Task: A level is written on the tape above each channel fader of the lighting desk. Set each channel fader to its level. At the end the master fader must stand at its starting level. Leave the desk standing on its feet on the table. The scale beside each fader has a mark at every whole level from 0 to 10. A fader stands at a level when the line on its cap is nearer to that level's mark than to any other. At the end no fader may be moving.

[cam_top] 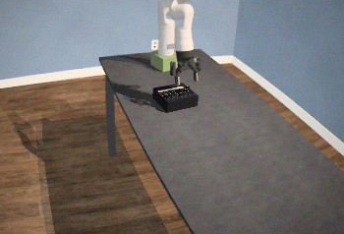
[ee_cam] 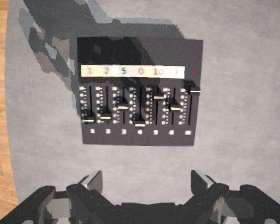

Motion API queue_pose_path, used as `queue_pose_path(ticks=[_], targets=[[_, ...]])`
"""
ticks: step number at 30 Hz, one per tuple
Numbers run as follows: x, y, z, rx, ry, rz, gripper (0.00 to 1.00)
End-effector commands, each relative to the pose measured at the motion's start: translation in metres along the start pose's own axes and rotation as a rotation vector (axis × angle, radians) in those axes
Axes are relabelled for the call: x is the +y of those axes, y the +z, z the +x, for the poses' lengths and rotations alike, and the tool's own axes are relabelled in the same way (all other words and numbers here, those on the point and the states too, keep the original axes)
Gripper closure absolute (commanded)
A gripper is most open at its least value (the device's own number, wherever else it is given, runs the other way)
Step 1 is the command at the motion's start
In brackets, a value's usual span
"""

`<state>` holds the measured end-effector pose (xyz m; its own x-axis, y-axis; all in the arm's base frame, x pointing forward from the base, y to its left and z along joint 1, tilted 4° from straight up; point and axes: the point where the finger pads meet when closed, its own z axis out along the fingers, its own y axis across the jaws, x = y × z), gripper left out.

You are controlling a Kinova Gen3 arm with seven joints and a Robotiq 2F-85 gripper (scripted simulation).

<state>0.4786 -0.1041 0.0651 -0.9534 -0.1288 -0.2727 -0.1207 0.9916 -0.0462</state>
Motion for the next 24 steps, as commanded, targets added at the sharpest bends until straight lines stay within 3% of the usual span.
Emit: queue_pose_path(ticks=[1,24], targets=[[-0.0118,0.0067,0.0072,-0.008,0.021,0.006,0.00],[-0.0128,0.0089,0.0067,-0.014,0.019,0.010,0.00]])
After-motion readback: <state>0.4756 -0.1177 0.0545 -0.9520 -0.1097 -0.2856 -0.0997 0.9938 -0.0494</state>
